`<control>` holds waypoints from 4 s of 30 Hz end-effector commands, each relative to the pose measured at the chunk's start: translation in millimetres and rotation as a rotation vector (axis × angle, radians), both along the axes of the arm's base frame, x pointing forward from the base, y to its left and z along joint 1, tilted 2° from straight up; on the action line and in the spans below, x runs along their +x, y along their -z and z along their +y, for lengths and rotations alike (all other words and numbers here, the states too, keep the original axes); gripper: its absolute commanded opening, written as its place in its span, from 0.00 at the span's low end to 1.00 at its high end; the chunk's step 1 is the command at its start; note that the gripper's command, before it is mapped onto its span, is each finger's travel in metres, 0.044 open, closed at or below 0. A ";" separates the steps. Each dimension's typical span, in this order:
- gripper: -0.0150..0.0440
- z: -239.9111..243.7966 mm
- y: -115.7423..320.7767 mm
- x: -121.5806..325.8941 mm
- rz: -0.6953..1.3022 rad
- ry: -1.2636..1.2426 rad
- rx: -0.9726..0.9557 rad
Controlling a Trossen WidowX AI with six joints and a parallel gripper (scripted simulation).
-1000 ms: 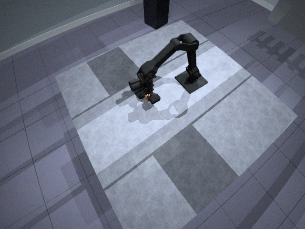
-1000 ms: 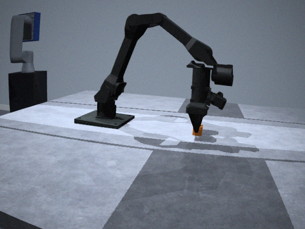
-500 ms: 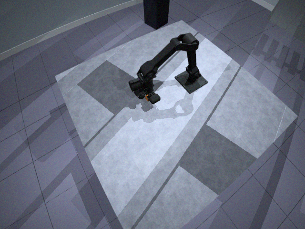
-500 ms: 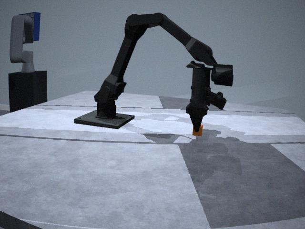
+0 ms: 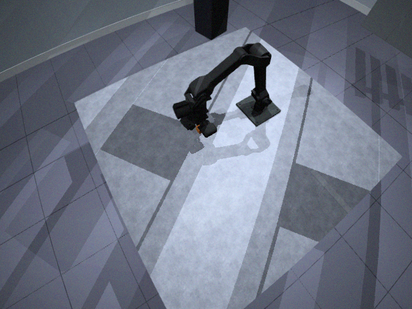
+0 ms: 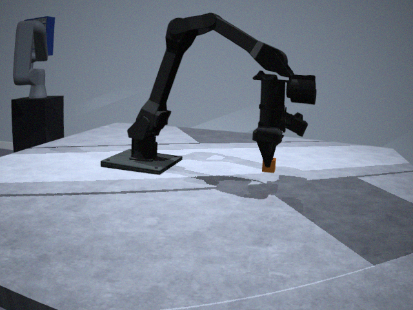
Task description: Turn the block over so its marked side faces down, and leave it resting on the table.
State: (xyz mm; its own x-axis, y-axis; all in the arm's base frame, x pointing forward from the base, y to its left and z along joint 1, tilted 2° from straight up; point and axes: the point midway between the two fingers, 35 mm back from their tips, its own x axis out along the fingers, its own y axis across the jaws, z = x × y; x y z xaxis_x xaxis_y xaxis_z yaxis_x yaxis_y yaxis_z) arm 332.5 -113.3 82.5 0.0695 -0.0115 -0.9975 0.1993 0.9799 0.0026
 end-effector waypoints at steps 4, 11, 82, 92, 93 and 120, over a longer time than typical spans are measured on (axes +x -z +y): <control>0.25 0.1 1.3 1.4 -0.081 -0.002 -0.011; 0.25 -0.4 4.7 2.2 -0.189 0.000 -0.031; 0.25 1.7 37.7 -4.9 -1.035 0.002 -0.205; 0.39 1.7 37.7 -4.9 -1.035 0.002 -0.205; 0.43 1.7 37.7 -4.9 -1.035 0.002 -0.205; 1.00 1.7 37.7 -4.9 -1.035 0.002 -0.205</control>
State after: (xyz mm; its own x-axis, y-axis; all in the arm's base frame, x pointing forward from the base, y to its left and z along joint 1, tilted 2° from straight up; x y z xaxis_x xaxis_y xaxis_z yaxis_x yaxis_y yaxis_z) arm 327.6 -112.3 44.9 0.8842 -0.1787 -0.4315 0.1987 0.9801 0.0012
